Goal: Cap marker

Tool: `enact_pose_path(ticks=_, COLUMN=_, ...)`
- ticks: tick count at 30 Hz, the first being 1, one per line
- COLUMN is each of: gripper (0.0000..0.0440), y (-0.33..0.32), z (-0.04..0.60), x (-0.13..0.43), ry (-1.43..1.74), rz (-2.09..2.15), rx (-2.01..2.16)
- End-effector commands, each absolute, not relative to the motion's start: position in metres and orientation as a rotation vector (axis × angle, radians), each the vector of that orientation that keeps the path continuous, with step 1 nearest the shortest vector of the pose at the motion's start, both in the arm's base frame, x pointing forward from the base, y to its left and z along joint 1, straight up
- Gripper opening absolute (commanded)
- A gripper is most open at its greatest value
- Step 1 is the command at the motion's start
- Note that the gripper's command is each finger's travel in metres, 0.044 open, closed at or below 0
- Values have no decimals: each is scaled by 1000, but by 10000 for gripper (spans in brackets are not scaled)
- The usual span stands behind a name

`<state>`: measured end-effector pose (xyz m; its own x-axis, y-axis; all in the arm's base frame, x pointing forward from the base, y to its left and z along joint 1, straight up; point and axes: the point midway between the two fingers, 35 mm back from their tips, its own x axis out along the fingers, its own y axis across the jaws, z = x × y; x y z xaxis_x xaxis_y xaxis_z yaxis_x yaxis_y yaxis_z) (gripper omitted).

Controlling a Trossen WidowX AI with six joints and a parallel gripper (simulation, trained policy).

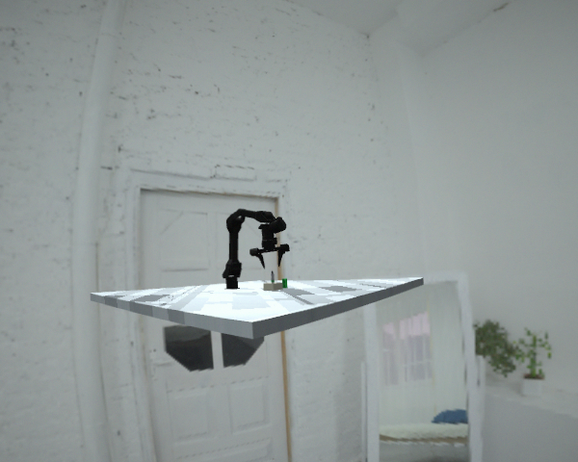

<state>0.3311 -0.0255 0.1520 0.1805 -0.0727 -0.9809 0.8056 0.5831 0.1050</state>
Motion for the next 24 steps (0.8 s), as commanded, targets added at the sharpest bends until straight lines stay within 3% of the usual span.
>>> enact_pose_path(ticks=1, gripper=335, y=-11, z=149, x=333, ry=1270, rz=-689, rx=732)
enact_pose_path(ticks=24, gripper=343, y=66, z=134, x=327, ry=1435, rz=-593, rx=682)
